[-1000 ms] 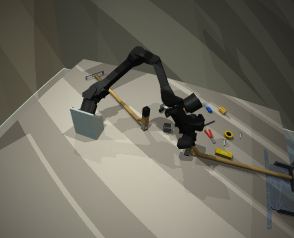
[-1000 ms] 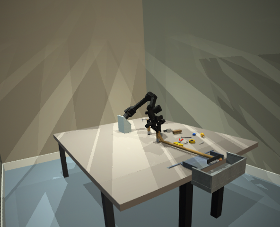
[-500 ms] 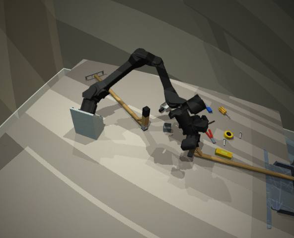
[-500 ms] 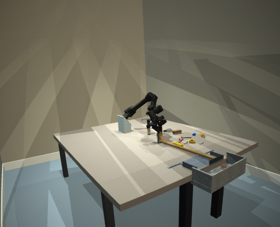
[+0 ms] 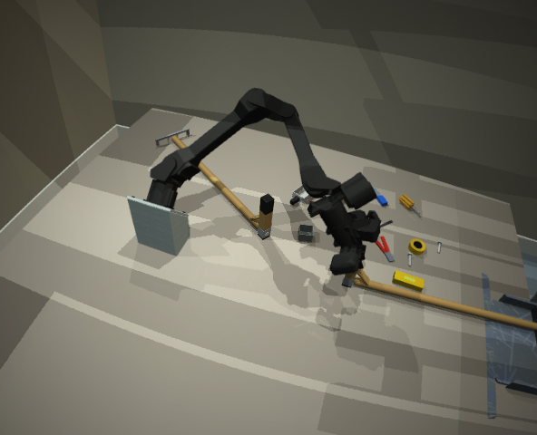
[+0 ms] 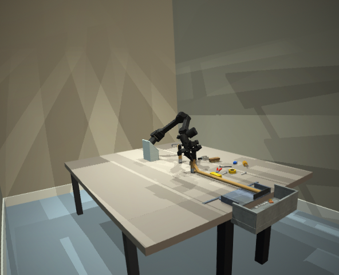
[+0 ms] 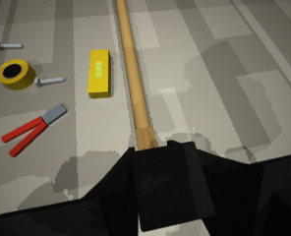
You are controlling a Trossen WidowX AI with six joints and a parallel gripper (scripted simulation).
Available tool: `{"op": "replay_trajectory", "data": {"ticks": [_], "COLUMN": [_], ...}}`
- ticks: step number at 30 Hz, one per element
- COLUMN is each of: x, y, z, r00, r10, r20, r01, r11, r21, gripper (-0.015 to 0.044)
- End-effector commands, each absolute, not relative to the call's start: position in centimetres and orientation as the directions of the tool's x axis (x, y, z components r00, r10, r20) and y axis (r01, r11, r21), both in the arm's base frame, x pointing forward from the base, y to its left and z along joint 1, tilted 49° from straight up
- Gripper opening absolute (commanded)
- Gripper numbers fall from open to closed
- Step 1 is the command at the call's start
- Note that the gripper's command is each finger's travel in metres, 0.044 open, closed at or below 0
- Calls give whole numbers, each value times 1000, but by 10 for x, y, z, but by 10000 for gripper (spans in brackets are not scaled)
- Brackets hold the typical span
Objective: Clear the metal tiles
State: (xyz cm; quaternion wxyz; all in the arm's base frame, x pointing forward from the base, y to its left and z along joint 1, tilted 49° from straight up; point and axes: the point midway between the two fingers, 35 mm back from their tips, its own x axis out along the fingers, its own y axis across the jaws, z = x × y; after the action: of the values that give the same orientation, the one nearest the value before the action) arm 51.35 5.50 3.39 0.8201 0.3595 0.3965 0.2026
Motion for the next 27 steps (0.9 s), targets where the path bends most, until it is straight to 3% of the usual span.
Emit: {"op": "replay_trajectory", "data": {"ticks": [1, 27], "x": [514, 483], "y": [54, 50], "z": [35, 38], "r00": [608, 609], "r10": [615, 613], "r20": [-502, -503], "r01": [-47, -45], "r11": [659, 660], "r21": [750, 750], "gripper": [0, 0]}}
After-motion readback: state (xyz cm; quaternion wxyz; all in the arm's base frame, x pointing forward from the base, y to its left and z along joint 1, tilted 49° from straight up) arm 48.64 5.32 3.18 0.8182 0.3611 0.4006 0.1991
